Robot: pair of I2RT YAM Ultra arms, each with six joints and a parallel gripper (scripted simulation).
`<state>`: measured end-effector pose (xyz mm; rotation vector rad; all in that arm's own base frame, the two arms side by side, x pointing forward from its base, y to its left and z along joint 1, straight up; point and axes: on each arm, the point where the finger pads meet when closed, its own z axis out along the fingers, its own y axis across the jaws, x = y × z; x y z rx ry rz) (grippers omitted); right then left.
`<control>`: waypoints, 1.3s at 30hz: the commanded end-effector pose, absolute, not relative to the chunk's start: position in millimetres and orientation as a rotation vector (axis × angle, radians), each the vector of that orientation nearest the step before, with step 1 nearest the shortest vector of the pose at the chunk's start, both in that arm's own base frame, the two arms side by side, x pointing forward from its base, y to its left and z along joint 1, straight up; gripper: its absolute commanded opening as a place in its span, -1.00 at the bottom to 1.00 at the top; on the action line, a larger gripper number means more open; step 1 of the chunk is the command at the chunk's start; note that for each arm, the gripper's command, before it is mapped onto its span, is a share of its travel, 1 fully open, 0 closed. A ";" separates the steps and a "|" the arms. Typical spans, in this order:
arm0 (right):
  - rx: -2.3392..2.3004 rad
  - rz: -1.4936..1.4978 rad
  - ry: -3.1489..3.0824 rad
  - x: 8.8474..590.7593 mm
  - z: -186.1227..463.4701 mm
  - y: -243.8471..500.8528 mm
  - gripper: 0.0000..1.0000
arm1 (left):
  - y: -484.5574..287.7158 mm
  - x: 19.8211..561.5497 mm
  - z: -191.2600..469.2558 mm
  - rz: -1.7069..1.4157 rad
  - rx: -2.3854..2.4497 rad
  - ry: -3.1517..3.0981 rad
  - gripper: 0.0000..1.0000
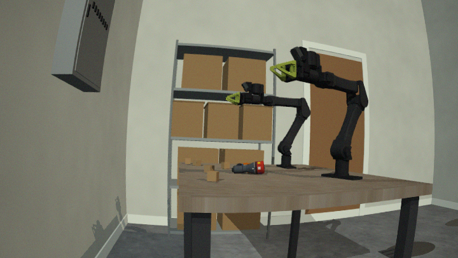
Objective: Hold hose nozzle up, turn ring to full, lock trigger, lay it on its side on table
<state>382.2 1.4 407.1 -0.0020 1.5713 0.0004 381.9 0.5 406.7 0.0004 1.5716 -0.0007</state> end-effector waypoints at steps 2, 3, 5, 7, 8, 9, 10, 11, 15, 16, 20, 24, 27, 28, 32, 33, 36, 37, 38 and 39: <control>0.000 0.005 1.552 380.1 414.6 2.2 -0.01 | -0.3 370.1 440.6 0.003 0.007 1.485 -0.26; -0.004 0.010 1.540 378.1 419.7 4.5 -0.01 | -0.3 370.1 440.6 0.003 0.007 1.485 -0.26; -0.004 0.011 1.542 378.6 418.8 4.9 -0.01 | -0.3 370.0 440.6 0.003 0.007 1.485 -0.26; -0.005 0.012 1.543 379.1 418.0 5.3 -0.01 | -0.2 370.0 440.6 0.003 0.007 1.485 -0.26; -0.005 0.012 1.544 379.4 417.5 5.5 -0.01 | -0.2 370.0 440.6 0.003 0.006 1.485 -0.26; -0.005 0.013 1.545 379.7 417.1 5.7 -0.01 | -0.2 370.0 440.7 0.003 0.006 1.485 -0.26; -0.006 0.013 1.546 379.9 416.7 5.9 -0.01 | -0.1 370.0 440.7 0.003 0.006 1.485 -0.26; -0.006 0.013 1.546 380.2 416.3 6.1 -0.01 | -0.1 370.0 440.7 0.003 0.006 1.484 -0.26; -0.007 0.015 1.550 381.2 414.6 6.9 -0.01 | 0.0 370.0 440.7 0.004 0.006 1.484 -0.26; -0.008 0.015 1.551 381.5 414.1 7.1 -0.01 | 0.0 369.9 440.7 0.004 0.006 1.484 -0.26; -0.008 0.016 1.552 382.0 413.3 7.4 -0.01 | 0.0 370.0 440.5 0.004 0.005 1.485 -0.26; 0.001 0.006 1.558 383.2 410.9 2.5 -0.01 | 0.1 370.1 439.8 0.004 0.005 1.486 -0.26; 0.002 0.005 1.562 383.9 409.3 1.8 -0.01 | 0.2 370.1 439.3 0.004 0.005 1.487 -0.26; 0.002 0.005 1.563 384.2 408.8 1.5 -0.01 | 0.2 370.2 439.2 0.004 0.005 1.487 -0.26; 0.004 0.003 1.568 385.2 406.5 0.6 -0.01 | 0.3 370.3 438.5 0.004 0.004 1.489 -0.26; 0.004 0.003 1.569 385.5 405.9 0.3 -0.01 | 0.3 370.3 438.3 0.004 0.004 1.489 -0.26; 0.002 0.004 1.561 382.6 410.2 1.2 -0.01 | 0.3 370.3 438.3 0.004 0.004 1.489 -0.26; 0.005 0.002 1.573 386.0 404.6 -0.2 -0.01 | 0.4 370.3 438.0 0.004 0.004 1.490 -0.26; 0.006 0.001 1.574 386.2 404.0 -0.4 -0.01 | 0.4 370.4 437.8 0.004 0.004 1.490 -0.26; 0.006 0.001 1.575 386.5 403.5 -0.6 -0.01 | 0.4 370.4 437.7 0.004 0.004 1.490 -0.26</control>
